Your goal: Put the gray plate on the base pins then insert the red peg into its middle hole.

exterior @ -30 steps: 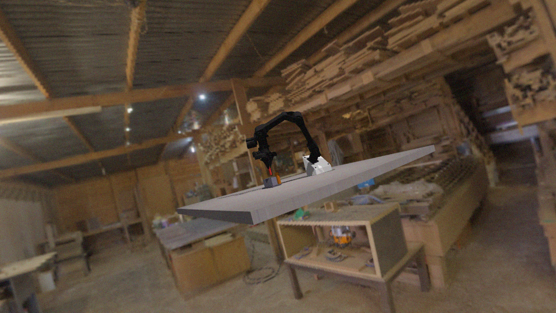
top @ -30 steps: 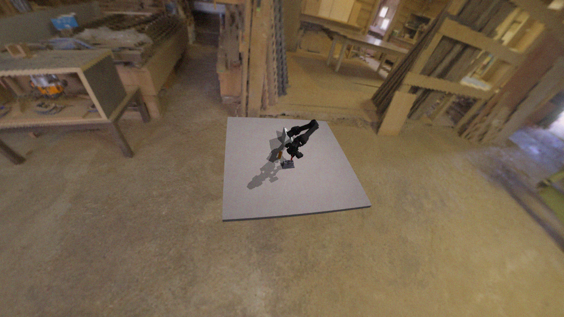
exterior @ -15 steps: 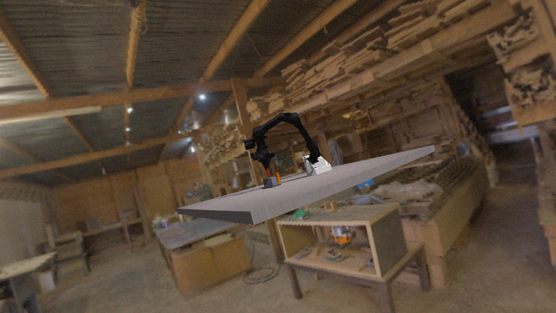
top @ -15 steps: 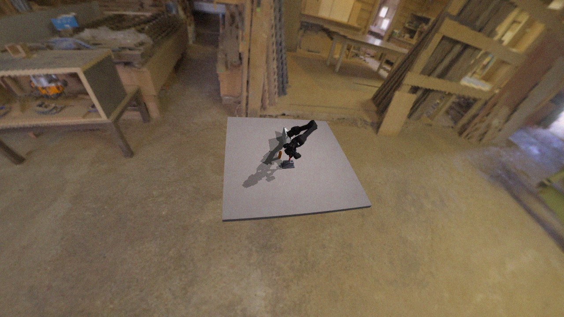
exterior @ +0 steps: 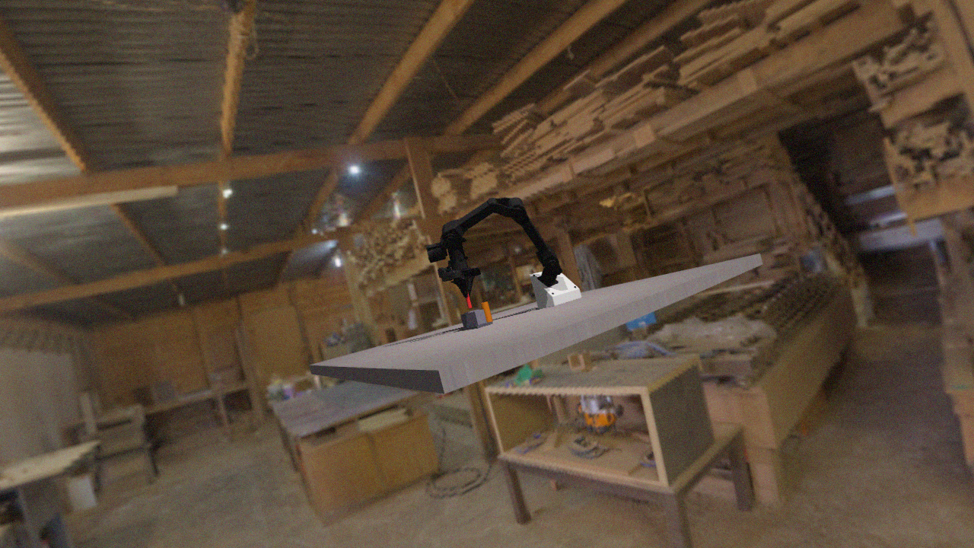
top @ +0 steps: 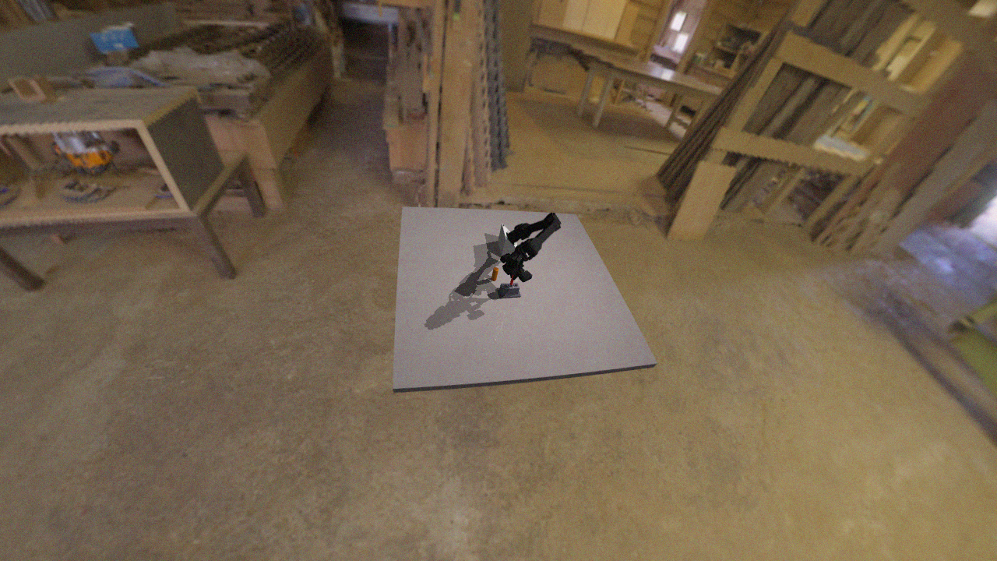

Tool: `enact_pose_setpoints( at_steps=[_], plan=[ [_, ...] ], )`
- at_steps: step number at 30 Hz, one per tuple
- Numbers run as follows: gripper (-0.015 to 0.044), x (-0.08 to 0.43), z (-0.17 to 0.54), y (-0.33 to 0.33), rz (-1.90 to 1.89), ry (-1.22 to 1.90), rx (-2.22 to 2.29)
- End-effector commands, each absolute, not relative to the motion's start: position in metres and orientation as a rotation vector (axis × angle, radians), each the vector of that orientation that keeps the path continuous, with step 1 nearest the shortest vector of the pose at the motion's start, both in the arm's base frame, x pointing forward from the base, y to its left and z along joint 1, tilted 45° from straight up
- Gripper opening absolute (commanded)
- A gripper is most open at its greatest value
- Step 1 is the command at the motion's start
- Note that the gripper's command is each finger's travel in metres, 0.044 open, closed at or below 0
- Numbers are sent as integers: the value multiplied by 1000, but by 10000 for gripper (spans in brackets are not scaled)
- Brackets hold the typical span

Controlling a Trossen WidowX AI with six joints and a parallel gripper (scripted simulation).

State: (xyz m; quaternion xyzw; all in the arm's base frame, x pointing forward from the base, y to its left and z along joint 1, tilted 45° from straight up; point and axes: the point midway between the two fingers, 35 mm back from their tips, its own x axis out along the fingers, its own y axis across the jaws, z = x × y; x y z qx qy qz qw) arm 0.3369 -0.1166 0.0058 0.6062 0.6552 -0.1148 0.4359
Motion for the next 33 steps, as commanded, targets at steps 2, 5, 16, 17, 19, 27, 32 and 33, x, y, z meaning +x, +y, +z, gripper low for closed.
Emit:
enact_pose_setpoints(
  at_steps=[2,5,16,17,19,27,32,33],
  plan=[
    [0,336,5,-117,-286,1634,1501],
    [0,336,5,-117,-286,1634,1501],
    [0,337,5,-116,-286,1631,1508],
    [0,337,5,-116,-286,1631,1508],
    [0,337,3,-114,-286,1631,1507],
    [0,336,-6,-105,-286,1634,1502],
    [0,336,-6,-105,-286,1635,1498],
    [0,336,-6,-106,-286,1635,1497]
  ],
)
